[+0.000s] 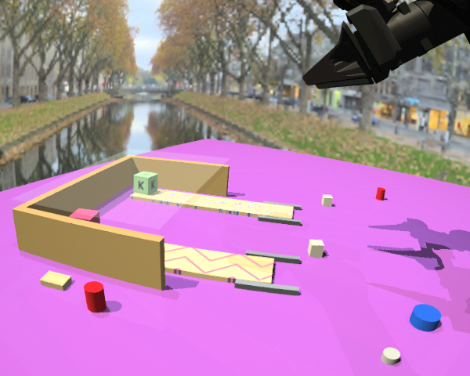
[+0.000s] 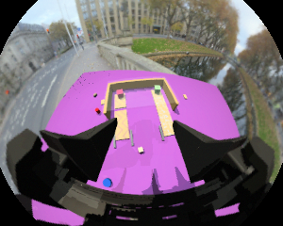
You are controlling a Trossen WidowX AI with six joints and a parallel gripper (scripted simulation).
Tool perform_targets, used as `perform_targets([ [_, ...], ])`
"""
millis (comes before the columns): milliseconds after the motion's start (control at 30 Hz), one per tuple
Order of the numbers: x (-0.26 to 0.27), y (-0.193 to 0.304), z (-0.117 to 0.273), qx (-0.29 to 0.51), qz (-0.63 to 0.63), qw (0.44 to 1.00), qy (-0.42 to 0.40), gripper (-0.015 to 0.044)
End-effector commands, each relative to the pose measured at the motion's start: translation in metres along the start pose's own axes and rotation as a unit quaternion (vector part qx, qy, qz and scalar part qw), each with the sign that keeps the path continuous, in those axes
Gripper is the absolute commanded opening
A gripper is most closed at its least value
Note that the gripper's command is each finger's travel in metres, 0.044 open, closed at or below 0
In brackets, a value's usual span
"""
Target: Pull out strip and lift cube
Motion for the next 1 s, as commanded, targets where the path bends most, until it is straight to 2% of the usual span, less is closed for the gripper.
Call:
perform_targets([
  [0, -0.005, -0.009, -0.007, 0.015, 0.004, 1.0, 0.012, 0.0321],
  [400, -0.051, -0.054, -0.08, 0.197, 0.039, 0.977, 0.072, 0.0006],
  [800, -0.097, -0.037, -0.153, 0.439, 0.086, 0.893, 0.045, 0.0],
  [967, -0.099, -0.034, -0.156, 0.453, 0.088, 0.886, 0.04, 0.0],
])
Point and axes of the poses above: the point midway between the two fingers, 35 mm back from their tips, its own z axis back along the fingers, its own x axis across the jaws, y = z × x, the point moved 7 cm from there along z, back along the fingers, and after that the axes turned 10 degrees about -z, right-handed, at the moved point
